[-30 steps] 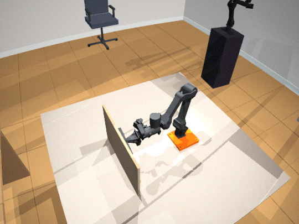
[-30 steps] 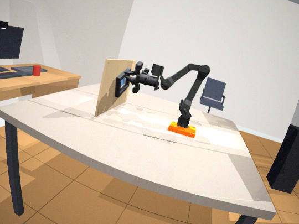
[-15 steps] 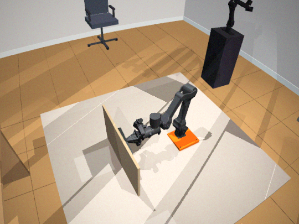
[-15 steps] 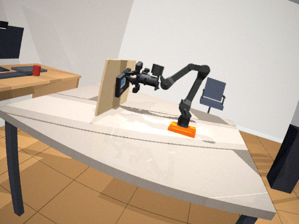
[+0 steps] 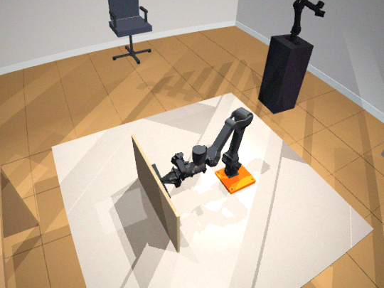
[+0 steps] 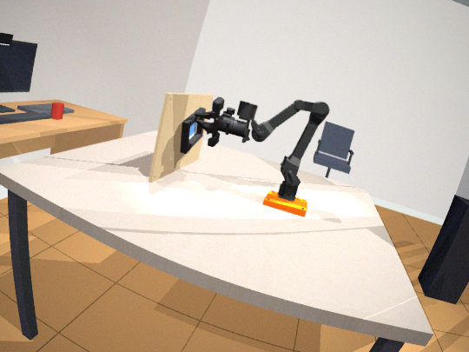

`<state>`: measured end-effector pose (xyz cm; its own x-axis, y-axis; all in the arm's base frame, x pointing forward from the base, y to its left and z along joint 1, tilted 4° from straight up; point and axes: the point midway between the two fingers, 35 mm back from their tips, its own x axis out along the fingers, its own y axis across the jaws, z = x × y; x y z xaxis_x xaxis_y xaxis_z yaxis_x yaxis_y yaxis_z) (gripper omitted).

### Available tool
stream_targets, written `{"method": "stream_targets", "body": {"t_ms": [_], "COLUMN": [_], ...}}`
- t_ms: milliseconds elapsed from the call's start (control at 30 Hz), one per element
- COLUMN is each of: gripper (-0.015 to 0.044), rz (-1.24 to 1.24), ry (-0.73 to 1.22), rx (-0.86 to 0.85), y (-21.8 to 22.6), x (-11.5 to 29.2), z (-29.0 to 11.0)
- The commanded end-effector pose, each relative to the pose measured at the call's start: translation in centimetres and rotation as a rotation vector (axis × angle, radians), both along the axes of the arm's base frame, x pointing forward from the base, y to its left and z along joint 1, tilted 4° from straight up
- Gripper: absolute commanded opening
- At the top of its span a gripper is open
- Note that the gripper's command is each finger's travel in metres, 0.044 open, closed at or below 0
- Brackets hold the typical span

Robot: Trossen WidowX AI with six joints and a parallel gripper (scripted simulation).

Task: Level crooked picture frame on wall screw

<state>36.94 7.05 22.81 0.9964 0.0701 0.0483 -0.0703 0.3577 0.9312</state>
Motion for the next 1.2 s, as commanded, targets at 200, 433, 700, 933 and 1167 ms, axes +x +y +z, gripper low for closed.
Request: {"method": "stream_targets", "body": {"t_ms": [200, 433, 700, 933, 1167], "gripper": [0.0, 0.0, 0.0, 0.0, 0.0], "rz": [0.003, 0.003, 0.003, -0.001, -0.001], "ry": [-0.01, -0.01, -0.01, -0.008, -0.008], "rx": [0.006, 0.006, 0.006, 0.002, 0.003], "y": [-0.1, -0.2, -0.32, -0.4, -0.41], "x": [0.05, 0.07, 0.09, 0.06, 0.07], "z": [-0.05, -0.26, -0.49, -0.52, -0.54]}}
